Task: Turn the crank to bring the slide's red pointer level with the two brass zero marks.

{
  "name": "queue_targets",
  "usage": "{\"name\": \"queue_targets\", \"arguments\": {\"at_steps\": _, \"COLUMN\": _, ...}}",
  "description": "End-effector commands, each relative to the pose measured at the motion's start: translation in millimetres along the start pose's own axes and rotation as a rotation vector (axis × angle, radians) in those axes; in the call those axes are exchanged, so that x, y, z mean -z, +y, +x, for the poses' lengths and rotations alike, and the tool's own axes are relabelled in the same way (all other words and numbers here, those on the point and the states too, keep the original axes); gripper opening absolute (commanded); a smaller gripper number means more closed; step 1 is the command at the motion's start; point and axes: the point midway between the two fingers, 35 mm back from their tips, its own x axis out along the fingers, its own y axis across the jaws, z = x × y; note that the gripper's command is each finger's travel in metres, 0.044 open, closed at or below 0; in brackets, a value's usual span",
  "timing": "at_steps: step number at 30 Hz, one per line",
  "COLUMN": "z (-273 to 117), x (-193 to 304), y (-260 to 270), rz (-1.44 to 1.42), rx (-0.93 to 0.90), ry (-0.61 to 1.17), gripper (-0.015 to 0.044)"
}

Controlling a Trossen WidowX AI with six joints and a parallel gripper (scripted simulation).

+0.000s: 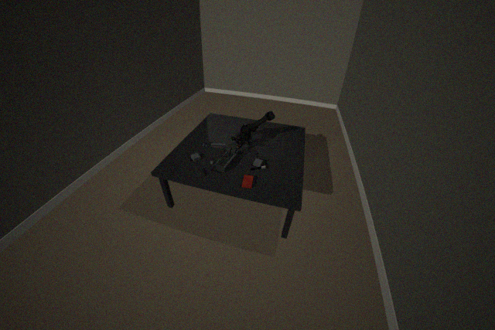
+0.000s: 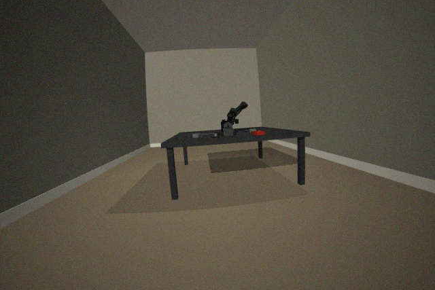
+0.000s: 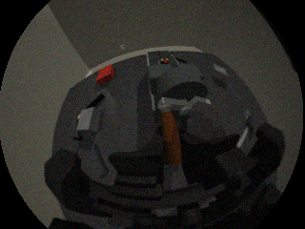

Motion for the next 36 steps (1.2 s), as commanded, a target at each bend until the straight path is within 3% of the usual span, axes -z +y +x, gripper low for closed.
{"name": "queue_targets", "arguments": {"at_steps": 1, "z": 0, "x": 0, "y": 1, "rz": 0.001, "rx": -0.002, "ry": 0.001, "gripper": 0.0105}}
{"name": "queue_targets", "arguments": {"at_steps": 14, "z": 0, "x": 0, "y": 1, "rz": 0.001, "rx": -0.002, "ry": 0.001, "gripper": 0.0440}}
{"name": "queue_targets", "arguments": {"at_steps": 36, "z": -60, "x": -65, "y": -3, "rz": -0.003, "rx": 0.008, "ry": 0.003, "gripper": 0.0440}}
